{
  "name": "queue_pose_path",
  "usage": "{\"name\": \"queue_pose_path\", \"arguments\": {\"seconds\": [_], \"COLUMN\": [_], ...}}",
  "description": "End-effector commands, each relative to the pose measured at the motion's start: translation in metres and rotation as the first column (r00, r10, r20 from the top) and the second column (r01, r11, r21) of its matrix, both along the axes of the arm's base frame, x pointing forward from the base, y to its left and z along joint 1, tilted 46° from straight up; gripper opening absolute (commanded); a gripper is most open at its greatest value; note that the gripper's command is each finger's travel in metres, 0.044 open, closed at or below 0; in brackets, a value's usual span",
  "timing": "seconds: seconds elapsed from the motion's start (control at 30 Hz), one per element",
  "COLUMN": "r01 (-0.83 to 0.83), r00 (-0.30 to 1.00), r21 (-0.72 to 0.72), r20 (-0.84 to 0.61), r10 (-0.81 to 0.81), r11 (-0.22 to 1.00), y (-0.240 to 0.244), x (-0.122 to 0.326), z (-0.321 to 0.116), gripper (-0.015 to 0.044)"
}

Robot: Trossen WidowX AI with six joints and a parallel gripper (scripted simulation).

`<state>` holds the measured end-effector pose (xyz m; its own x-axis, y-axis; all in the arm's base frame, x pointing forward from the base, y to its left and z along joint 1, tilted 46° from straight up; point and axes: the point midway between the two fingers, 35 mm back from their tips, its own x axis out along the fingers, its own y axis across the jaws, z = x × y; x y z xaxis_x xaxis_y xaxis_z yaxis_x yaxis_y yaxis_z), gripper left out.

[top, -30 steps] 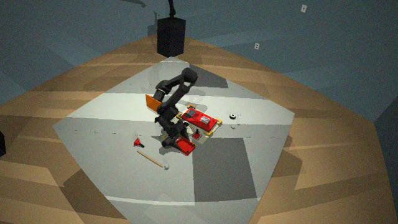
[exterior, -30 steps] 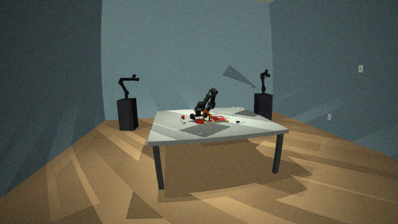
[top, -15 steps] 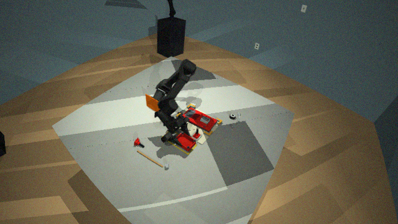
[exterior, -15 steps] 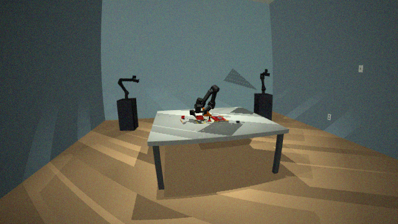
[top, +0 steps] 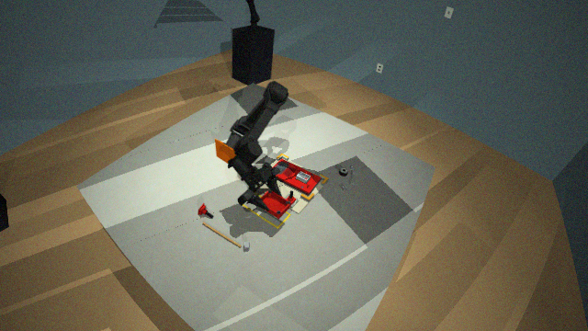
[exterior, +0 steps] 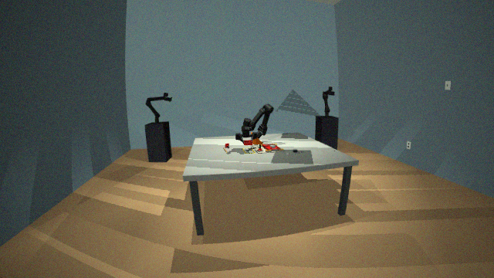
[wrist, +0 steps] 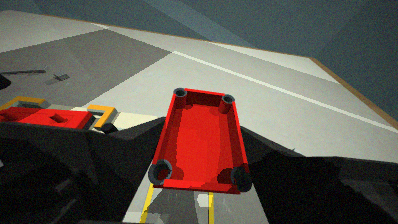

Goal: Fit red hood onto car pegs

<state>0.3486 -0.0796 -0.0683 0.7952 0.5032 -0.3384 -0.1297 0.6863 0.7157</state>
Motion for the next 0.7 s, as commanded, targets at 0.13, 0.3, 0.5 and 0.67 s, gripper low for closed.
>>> {"name": "queue_pose_path", "arguments": {"seconds": [0.13, 0.3, 0.5, 0.67], "r01": [-0.022, -0.055, -0.087, -0.106], "r00": [0.999, 0.993, 0.978, 0.960], "r21": [-0.059, -0.156, -0.278, -0.377], "r20": [0.043, 0.098, 0.160, 0.204], "r10": [0.025, 0.071, 0.136, 0.194], "r11": [0.998, 0.986, 0.957, 0.920], "y": [-0.0008, -0.0004, -0.0002, -0.0001], "x": [0.0002, 0.0001, 0.0000, 0.0000], "z": [0.0010, 0.0005, 0.0002, 0.0001], "gripper": [0.0000, 0.0000, 0.0000, 0.0000]}}
